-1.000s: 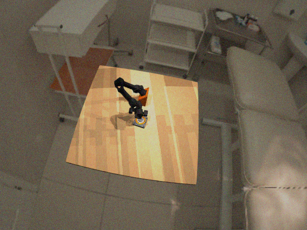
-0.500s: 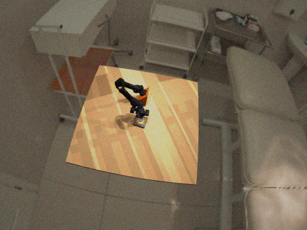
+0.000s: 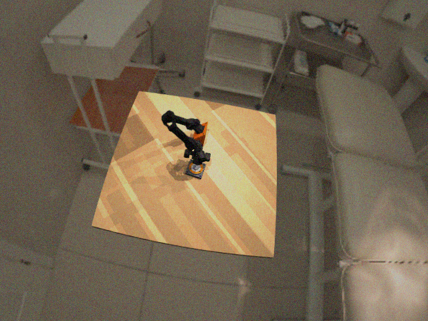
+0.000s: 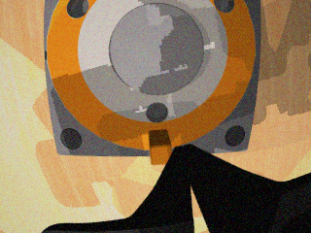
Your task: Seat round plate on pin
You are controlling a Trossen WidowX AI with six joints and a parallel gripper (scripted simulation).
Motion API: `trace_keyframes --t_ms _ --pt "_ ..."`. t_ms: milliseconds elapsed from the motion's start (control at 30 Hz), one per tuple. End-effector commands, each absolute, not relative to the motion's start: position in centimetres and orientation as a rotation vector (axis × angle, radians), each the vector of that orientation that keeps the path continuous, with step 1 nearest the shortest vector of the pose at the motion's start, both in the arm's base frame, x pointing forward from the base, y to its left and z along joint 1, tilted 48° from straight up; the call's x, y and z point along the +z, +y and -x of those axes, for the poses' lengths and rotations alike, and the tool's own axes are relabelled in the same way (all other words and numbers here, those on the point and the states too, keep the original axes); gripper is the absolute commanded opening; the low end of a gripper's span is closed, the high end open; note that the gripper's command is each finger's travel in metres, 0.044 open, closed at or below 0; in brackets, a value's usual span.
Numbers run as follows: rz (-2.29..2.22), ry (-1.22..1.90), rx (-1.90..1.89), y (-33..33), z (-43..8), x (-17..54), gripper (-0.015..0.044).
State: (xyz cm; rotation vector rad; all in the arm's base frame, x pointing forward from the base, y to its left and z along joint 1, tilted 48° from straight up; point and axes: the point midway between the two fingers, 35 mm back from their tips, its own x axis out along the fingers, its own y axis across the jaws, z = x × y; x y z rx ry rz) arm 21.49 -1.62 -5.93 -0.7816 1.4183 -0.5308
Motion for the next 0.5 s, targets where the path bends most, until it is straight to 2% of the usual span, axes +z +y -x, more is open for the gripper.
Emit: trace_keyframes --t_ms 0,467 --pt "0.77 1.418 -0.529 -1.2 -21.6 -6.3 0.0" --pt "0.769 1.418 -0.529 0.1 -21.8 -7.6 0.0"
